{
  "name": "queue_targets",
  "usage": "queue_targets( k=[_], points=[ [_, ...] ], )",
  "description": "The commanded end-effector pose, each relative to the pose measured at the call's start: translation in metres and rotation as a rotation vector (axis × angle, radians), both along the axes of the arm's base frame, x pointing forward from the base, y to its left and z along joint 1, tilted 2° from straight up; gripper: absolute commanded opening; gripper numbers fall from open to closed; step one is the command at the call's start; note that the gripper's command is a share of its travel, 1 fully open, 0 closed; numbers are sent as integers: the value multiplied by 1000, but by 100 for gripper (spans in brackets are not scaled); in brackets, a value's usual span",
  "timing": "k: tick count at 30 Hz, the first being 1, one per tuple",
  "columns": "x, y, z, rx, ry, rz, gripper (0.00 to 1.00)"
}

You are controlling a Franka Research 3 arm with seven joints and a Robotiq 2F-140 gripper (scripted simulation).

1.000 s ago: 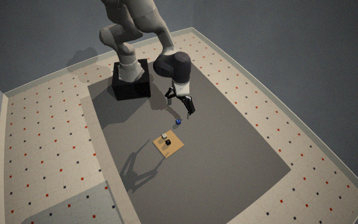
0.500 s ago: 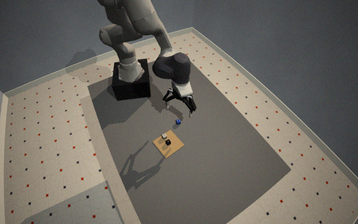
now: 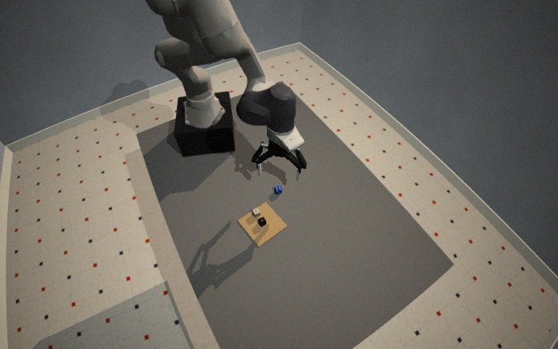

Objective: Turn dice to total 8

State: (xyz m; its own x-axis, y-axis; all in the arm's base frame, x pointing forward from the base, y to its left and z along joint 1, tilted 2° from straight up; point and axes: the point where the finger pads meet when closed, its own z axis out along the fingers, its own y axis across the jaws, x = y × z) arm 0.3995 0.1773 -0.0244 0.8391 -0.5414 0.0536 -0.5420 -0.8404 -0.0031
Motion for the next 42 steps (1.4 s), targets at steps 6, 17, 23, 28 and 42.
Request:
queue_targets(
  k=[6,17,23,28,42],
  points=[
    [1,1,-3,3,18,264,100],
    [0,0,-7,0,21,421,100],
    [0,0,-7,0,21,423,25],
    [0,0,-7,0,21,423,25],
    [0,0,-7,0,21,423,25]
  ],
)
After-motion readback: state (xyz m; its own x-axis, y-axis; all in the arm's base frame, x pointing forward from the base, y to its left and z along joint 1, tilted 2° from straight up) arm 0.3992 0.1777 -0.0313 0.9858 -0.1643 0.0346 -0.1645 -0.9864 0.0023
